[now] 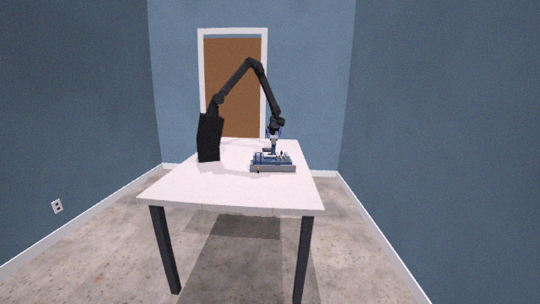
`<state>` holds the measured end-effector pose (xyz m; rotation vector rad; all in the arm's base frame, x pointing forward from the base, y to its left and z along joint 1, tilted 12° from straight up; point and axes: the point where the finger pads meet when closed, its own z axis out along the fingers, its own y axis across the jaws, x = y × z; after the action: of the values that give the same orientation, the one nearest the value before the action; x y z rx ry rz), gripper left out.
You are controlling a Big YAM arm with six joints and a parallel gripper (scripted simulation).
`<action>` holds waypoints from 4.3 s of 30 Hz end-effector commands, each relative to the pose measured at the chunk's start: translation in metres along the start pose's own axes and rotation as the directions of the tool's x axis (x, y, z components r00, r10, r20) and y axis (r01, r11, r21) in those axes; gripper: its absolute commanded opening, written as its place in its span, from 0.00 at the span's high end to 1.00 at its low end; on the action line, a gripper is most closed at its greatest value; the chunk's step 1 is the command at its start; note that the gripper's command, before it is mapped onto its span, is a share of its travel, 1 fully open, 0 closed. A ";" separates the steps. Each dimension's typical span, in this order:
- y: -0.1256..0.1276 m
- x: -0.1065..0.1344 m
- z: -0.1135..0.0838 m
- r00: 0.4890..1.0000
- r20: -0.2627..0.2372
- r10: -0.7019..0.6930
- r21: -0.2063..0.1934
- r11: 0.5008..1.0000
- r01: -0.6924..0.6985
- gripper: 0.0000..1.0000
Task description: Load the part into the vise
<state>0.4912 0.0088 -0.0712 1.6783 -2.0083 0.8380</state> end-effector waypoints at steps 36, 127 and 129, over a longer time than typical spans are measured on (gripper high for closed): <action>-0.008 -0.009 -0.002 1.000 0.001 0.011 0.009 1.000 -0.011 1.00; -0.001 0.022 -0.028 1.000 -0.001 0.009 0.005 1.000 -0.009 1.00; -0.002 0.022 -0.029 1.000 0.000 0.012 0.008 1.000 -0.012 1.00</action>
<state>0.4870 0.0079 -0.0443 1.6780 -2.0082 0.8377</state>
